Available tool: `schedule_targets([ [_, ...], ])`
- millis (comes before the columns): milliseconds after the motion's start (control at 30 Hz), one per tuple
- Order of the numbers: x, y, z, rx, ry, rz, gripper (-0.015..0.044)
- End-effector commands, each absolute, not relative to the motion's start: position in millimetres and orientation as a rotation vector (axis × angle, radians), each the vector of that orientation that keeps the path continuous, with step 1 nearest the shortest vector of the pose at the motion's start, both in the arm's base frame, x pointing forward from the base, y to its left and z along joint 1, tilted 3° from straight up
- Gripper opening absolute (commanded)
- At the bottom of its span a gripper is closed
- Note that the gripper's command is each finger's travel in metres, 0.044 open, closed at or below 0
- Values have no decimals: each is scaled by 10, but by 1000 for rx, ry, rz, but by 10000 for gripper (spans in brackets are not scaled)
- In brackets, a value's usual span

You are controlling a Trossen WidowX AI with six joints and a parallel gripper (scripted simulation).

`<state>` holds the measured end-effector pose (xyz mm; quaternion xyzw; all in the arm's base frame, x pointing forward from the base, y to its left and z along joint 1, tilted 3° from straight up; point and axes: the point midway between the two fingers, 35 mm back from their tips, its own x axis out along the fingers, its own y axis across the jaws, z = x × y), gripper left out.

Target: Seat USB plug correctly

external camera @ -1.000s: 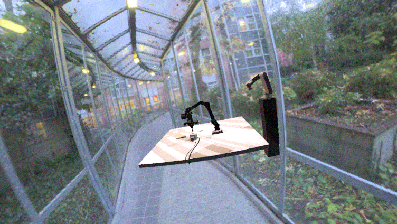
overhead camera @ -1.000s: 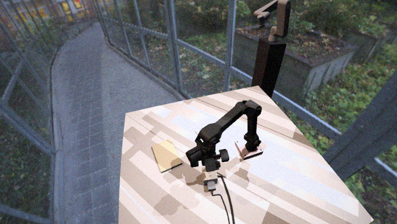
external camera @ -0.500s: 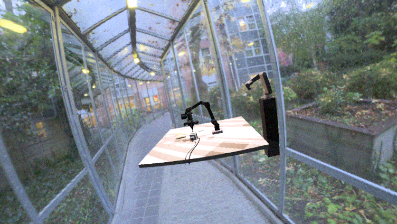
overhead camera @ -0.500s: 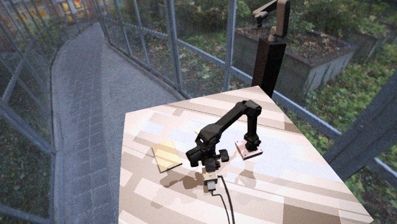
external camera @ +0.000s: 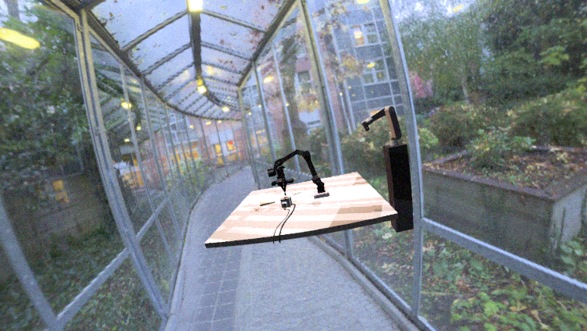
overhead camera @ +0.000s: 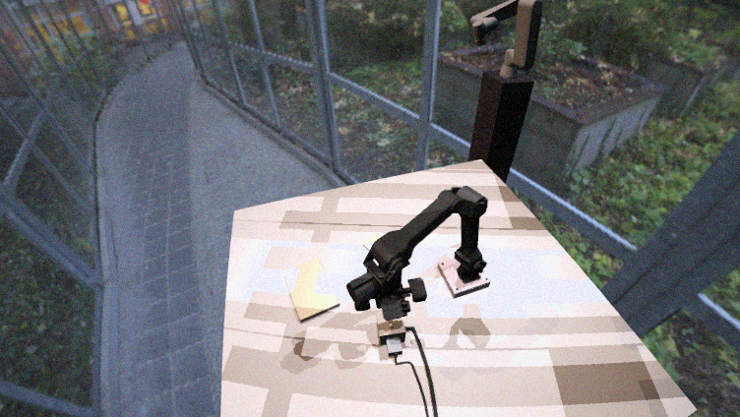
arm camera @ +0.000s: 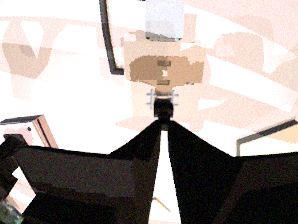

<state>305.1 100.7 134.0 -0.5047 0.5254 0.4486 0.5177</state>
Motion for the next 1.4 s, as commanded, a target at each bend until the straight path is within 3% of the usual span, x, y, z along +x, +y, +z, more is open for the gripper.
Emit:
schedule_targets([
  [0,3052,995,1325,-1212,1267,1069,0],
  [1367,3054,987,1276,-1212,1271,1065,0],
])
